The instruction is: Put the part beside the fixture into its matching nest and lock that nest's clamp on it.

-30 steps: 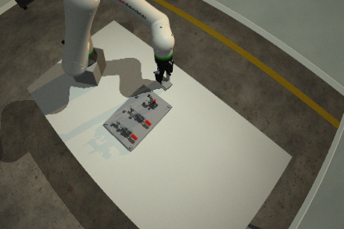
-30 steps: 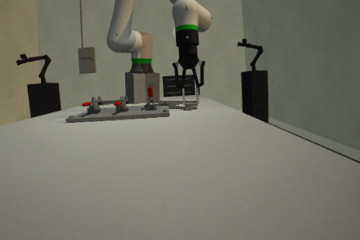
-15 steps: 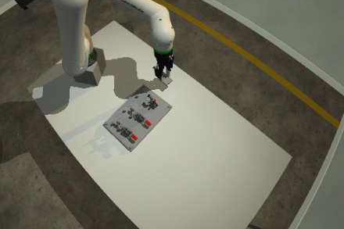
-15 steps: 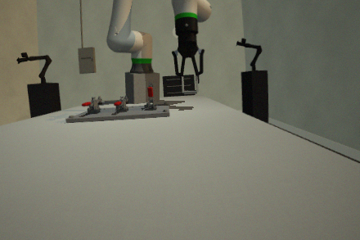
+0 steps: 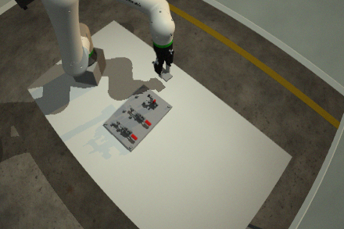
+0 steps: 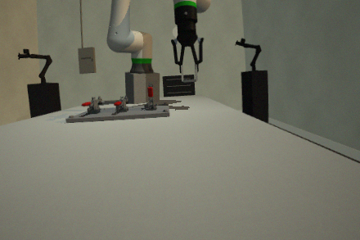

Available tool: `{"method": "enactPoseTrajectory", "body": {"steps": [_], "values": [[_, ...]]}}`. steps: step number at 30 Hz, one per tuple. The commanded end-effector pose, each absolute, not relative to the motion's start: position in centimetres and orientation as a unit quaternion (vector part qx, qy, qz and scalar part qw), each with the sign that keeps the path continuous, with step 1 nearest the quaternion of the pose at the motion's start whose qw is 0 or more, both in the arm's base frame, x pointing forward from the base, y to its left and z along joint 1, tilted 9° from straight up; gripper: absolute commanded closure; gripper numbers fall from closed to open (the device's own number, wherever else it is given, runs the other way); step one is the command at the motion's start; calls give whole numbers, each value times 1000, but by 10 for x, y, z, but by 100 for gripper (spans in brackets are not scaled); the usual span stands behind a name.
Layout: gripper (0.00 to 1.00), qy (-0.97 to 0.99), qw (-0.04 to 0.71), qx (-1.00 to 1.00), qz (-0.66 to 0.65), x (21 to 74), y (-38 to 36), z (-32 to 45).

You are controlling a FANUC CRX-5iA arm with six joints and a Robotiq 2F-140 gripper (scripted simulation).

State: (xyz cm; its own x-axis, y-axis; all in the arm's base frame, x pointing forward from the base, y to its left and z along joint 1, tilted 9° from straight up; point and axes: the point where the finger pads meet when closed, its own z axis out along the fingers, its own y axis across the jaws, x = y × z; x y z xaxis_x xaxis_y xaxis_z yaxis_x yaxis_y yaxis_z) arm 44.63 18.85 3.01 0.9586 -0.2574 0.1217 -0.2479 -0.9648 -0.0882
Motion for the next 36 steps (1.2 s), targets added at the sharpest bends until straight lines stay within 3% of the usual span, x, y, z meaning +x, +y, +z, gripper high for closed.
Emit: {"method": "enactPoseTrajectory", "body": {"steps": [1,36], "values": [[100,128,36,-989,-66,445,188,37],[100,67,32,-995,-68,445,188,41]]}}
